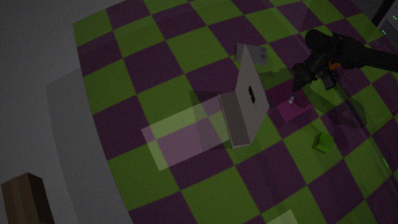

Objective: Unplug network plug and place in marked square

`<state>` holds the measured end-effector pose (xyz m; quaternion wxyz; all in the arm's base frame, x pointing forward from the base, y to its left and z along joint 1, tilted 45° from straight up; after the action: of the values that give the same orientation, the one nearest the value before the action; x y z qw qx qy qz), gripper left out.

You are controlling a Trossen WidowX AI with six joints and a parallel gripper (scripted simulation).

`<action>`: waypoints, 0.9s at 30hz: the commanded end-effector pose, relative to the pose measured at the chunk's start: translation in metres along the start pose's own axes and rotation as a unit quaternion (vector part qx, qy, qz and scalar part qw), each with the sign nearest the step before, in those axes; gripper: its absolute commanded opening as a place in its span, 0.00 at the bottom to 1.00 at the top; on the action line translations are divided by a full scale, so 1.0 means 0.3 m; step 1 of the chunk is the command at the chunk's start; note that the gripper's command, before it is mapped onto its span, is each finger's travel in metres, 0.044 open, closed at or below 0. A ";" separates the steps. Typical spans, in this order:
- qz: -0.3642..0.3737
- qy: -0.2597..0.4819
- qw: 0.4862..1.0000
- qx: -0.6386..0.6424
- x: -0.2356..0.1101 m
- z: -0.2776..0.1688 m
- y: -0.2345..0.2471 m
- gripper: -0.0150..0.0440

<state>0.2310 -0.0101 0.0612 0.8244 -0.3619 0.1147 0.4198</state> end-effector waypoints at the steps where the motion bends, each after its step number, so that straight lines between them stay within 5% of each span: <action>1: -0.002 0.000 1.000 -0.004 -0.012 0.000 -0.015 0.52; 27: 0.001 0.004 1.000 -0.004 -0.087 -0.009 -0.069 0.52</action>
<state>0.2305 -0.0326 0.0788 0.8216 -0.3654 0.1196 0.4210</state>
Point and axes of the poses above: the point midway between the two fingers, 35 mm back from their tips, its own x axis out along the fingers, its own y axis across the jaws, z = x × y, the point moved 1 cm from there along -x, back along the fingers, and after that the axes turned 3 degrees about x, right-handed, at the moved point
